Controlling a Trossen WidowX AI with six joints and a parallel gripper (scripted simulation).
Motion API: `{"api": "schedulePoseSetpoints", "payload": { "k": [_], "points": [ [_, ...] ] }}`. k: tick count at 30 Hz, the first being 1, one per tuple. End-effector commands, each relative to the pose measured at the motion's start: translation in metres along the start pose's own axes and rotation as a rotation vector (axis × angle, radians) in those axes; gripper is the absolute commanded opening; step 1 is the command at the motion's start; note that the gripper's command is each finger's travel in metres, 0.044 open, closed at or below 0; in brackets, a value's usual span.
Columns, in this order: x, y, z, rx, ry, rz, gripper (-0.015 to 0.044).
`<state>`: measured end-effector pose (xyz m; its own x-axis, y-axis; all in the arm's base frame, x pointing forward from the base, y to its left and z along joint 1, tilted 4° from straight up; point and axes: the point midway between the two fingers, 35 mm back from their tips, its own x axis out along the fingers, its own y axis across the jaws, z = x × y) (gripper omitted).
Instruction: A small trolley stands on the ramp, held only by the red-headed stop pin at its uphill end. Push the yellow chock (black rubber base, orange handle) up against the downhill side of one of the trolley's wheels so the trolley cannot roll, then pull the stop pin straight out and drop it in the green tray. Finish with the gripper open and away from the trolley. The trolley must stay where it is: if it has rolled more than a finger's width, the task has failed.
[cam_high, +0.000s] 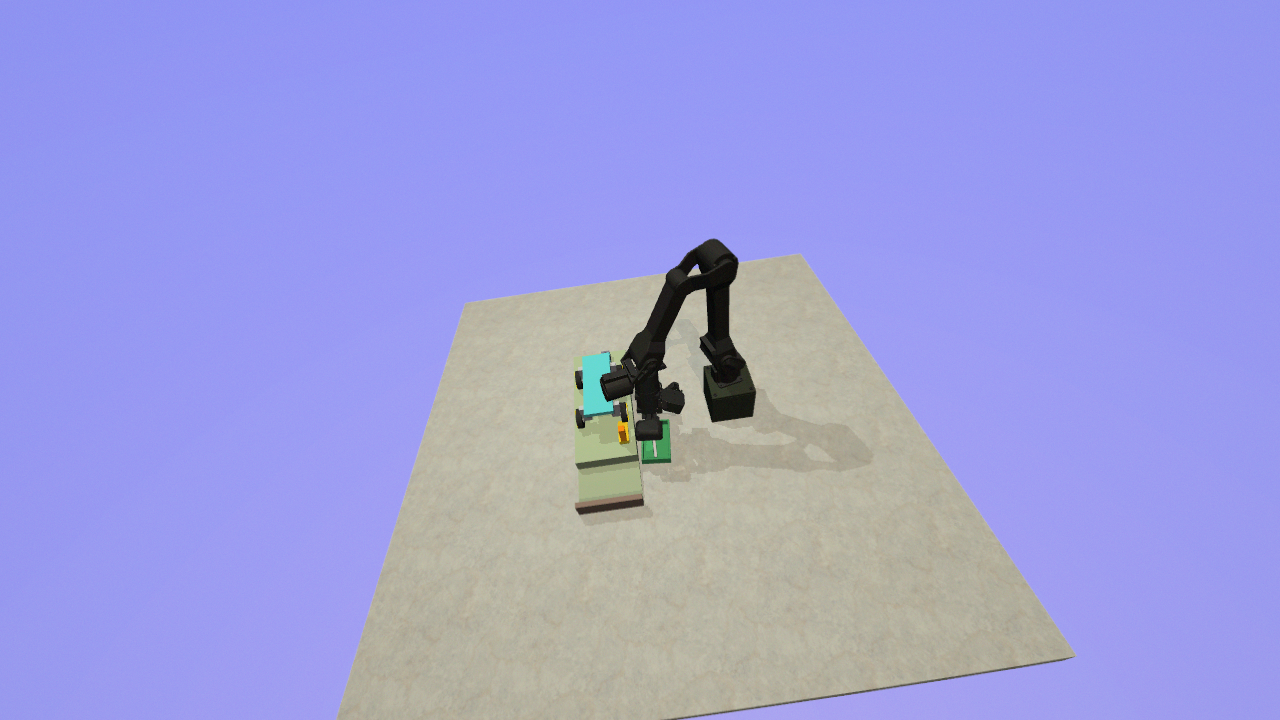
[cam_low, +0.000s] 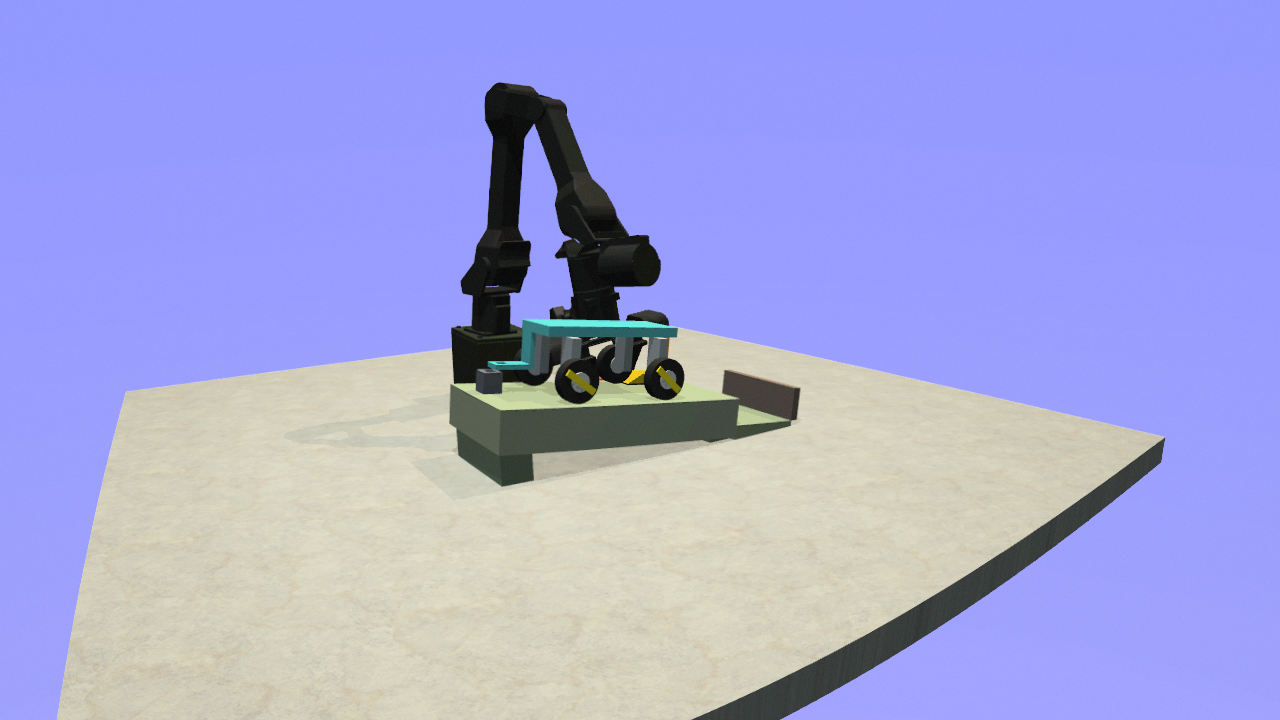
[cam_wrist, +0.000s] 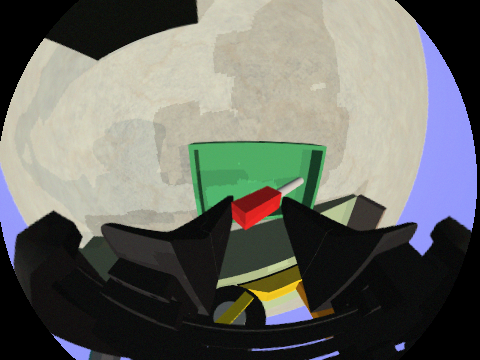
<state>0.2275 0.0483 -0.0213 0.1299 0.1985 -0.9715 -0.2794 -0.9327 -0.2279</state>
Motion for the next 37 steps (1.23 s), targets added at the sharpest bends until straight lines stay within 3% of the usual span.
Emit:
{"api": "schedulePoseSetpoints", "payload": {
  "k": [1,7,19,23,37],
  "points": [
    [0.002,0.002,0.003,-0.005,-0.005,-0.002,0.0190],
    [0.000,0.000,0.000,0.000,0.000,0.000,0.0340],
    [-0.020,-0.002,0.003,-0.004,-0.005,-0.002,0.0340],
    [-0.028,-0.002,0.004,-0.005,-0.005,-0.002,0.0440],
    [-0.069,-0.008,0.006,-0.005,-0.005,-0.002,0.0440]
  ]
}}
